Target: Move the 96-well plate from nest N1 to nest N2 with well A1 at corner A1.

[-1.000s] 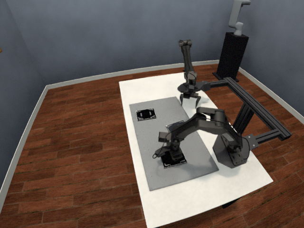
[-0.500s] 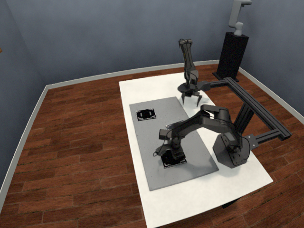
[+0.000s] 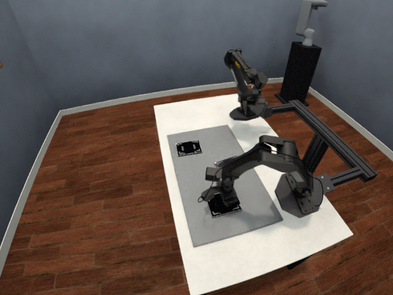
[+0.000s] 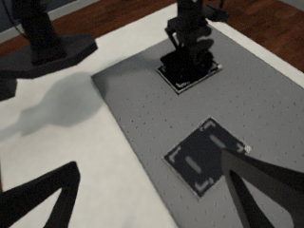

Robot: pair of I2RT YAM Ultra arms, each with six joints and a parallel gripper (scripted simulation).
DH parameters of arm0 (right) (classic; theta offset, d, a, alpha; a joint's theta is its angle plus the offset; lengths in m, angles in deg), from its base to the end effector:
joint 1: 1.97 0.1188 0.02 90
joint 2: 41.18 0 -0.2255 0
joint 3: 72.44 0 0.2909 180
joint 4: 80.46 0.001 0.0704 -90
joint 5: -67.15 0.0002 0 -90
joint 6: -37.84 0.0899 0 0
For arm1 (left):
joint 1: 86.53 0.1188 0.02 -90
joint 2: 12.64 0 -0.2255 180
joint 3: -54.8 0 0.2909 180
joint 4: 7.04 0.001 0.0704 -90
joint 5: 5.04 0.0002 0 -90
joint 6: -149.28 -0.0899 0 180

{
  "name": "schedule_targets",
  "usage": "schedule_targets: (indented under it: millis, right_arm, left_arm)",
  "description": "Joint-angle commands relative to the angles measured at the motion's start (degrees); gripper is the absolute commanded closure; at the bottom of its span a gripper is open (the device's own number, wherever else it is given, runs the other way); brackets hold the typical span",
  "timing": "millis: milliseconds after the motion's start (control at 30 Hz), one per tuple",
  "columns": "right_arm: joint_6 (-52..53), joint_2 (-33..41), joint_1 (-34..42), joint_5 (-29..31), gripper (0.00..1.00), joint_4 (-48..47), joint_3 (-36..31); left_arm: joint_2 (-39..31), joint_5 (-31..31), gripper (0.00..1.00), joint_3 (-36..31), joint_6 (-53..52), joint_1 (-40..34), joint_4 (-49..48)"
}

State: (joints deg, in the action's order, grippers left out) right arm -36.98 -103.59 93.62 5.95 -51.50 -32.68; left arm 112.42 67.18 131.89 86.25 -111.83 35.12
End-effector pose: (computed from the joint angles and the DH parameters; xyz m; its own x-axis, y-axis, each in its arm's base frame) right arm 0.0152 0.2793 0.0896 -0.1623 -0.6972 -0.6982 -0.8898 0.4092 -0.2018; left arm 0.3229 -0.1212 -0.0687 -0.9906 -0.0094 -0.1365 -0.0468 0.9608 0.2732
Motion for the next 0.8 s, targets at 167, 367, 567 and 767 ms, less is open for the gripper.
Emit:
schedule_targets:
  millis: [167, 367, 567, 767]
  right_arm:
    - [12.2, 12.9, 7.0, 6.8, 0.00, 30.7, 4.6]
    - [15.8, 17.2, 8.8, 8.5, 0.00, 43.6, 6.5]
    - [20.3, 21.2, 14.1, 8.7, 0.00, 50.5, 7.9]
    - [24.1, 21.0, 17.4, 9.6, 0.00, 53.3, 8.7]
  left_arm:
    - [-0.6, -0.1, 0.22, 0.8, 0.1, -0.3, 0.0]
    - [0.3, -0.3, 0.22, 1.3, 5.3, -2.0, 0.4]
    - [4.9, 1.4, 0.22, 2.3, 20.8, -13.7, 1.9]
    - [12.6, 2.4, 0.22, 10.6, 29.9, -25.5, 5.8]
